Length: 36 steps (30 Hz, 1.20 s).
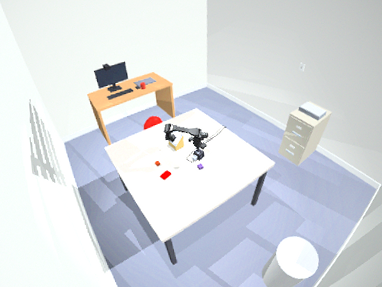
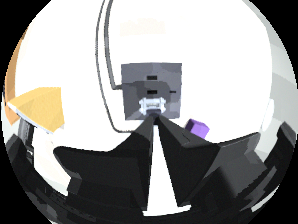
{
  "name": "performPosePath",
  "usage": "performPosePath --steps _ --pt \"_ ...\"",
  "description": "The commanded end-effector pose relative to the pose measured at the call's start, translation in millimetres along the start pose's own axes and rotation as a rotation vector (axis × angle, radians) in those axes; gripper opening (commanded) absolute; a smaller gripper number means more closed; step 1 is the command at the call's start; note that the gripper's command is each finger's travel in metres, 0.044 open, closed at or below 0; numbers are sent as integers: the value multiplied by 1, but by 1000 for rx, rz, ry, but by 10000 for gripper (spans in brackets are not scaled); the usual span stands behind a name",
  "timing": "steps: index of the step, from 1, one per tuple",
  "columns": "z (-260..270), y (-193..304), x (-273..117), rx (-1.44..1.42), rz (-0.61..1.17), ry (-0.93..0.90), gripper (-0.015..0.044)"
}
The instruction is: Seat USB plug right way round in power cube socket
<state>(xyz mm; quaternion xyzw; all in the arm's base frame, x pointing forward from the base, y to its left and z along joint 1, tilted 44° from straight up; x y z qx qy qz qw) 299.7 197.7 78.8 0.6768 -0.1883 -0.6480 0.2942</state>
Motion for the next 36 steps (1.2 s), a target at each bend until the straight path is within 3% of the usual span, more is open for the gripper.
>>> performPosePath --steps 1,36 --pt "0 1 -1 -1 -11 3 0" --pt "0 1 3 -5 -17 2 0"
Point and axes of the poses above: the point midway between the two fingers, 35 mm back from their tips, its own x axis out along the fingers, its own z axis across the jaws, y = z × x, the point moved 10 cm from there along -x, back along the fingers, and after that the axes turned 7 degrees about x, right-handed, at the moved point
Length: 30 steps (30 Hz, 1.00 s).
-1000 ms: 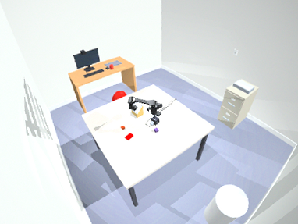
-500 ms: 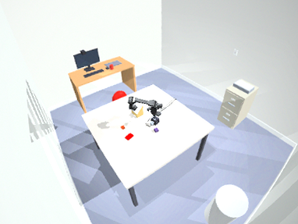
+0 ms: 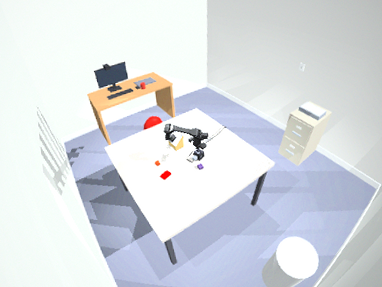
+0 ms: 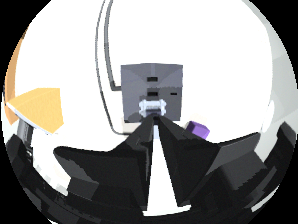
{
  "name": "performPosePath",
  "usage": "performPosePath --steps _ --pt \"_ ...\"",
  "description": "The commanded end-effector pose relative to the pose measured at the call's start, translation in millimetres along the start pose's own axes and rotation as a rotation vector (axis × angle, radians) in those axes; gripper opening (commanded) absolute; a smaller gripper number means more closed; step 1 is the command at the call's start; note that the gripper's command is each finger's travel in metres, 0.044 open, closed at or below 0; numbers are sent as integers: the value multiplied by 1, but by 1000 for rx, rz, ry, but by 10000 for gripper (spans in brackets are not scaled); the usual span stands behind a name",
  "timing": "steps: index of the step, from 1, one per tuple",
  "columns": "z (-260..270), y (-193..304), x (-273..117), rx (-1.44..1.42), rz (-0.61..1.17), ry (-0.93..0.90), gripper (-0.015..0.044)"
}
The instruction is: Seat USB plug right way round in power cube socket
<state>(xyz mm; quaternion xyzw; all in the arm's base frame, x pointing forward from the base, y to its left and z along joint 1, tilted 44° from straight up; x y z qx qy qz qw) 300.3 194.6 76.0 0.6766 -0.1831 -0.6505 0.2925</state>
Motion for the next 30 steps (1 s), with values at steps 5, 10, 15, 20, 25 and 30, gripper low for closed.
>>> performPosePath --steps 5,10,15,20,25,30 --pt "0 1 0 0 -7 3 0" --pt "0 1 0 0 -7 3 0" --pt "0 1 1 0 -7 3 0" --pt "0 1 1 0 -7 3 0" --pt "0 1 2 0 -7 3 0" --pt "0 1 3 0 -7 3 0"
Point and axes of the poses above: the point midway between the two fingers, 35 mm back from their tips, its own x axis out along the fingers, its own z axis across the jaws, y = z × x, the point moved 10 cm from there along -x, back along the fingers, and after that the axes turned 7 degrees about x, right-handed, at the moved point
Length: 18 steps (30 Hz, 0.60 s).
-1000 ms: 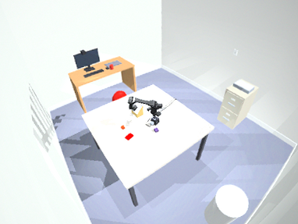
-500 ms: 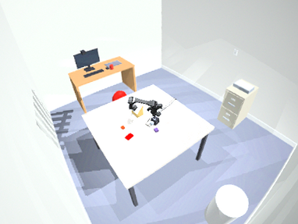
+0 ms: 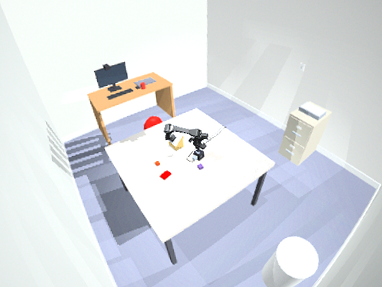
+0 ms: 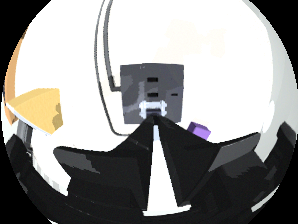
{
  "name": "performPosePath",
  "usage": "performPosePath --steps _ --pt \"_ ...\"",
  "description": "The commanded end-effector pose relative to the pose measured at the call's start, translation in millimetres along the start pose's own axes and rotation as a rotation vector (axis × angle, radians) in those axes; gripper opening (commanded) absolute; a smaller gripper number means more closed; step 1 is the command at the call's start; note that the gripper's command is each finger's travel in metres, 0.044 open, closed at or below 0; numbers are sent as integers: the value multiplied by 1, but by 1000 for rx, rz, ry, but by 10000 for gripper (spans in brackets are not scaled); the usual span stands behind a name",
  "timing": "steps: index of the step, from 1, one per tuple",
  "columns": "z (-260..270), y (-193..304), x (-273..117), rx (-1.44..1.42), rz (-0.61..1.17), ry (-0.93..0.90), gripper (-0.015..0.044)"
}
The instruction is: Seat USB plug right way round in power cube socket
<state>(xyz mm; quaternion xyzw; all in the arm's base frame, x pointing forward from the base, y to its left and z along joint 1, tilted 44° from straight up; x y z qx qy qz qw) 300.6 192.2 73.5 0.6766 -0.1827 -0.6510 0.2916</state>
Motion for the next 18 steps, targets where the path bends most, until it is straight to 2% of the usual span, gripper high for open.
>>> performPosePath --steps 1,18 --pt "0 1 -1 0 -4 4 0" --pt "0 1 1 0 -4 4 0"
Point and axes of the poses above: the point midway between the two fingers, 35 mm back from their tips, its own x axis out along the fingers, its own z axis across the jaws, y = z × x, the point moved 10 cm from there along -x, back along the fingers, and after that the axes turned 7 degrees about x, right-handed, at the moved point
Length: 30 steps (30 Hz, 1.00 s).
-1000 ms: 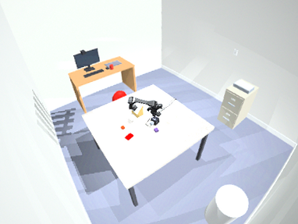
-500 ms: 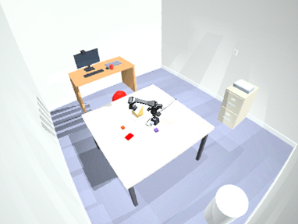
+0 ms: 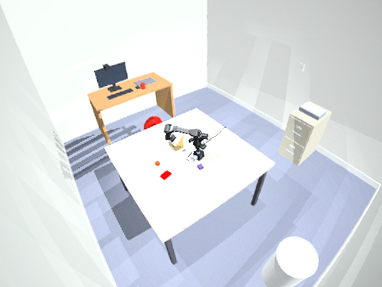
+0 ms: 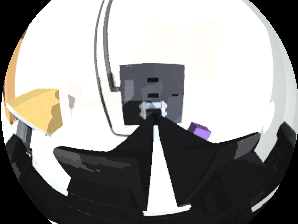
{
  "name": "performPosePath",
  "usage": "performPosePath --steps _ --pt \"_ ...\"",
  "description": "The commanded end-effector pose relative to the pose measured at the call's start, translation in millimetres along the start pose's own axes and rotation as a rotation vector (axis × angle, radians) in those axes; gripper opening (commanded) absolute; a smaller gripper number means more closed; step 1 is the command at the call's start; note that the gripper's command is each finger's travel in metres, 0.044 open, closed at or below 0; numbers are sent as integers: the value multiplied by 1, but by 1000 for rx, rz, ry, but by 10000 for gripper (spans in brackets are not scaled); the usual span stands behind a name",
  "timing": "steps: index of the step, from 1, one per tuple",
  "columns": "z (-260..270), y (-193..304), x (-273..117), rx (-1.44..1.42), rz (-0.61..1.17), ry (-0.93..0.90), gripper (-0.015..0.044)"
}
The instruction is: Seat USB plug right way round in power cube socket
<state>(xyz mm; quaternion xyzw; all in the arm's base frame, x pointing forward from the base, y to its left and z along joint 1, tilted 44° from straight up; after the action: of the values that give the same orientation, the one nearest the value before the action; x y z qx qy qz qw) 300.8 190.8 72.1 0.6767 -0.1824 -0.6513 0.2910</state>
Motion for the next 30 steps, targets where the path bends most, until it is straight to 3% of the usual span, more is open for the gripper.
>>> performPosePath --steps 1,30 --pt "0 1 -1 0 -3 4 0" --pt "0 1 3 0 -3 4 0"
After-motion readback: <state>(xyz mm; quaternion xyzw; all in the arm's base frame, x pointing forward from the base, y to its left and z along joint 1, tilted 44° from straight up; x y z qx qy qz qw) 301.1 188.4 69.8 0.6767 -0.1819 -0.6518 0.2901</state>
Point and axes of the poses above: the point midway between the two fingers, 35 mm back from their tips, its own x axis out along the fingers, its own z axis across the jaws, y = z × x, the point moved 10 cm from there along -x, back along the fingers, and after that the axes turned 7 degrees about x, right-handed, at the moved point
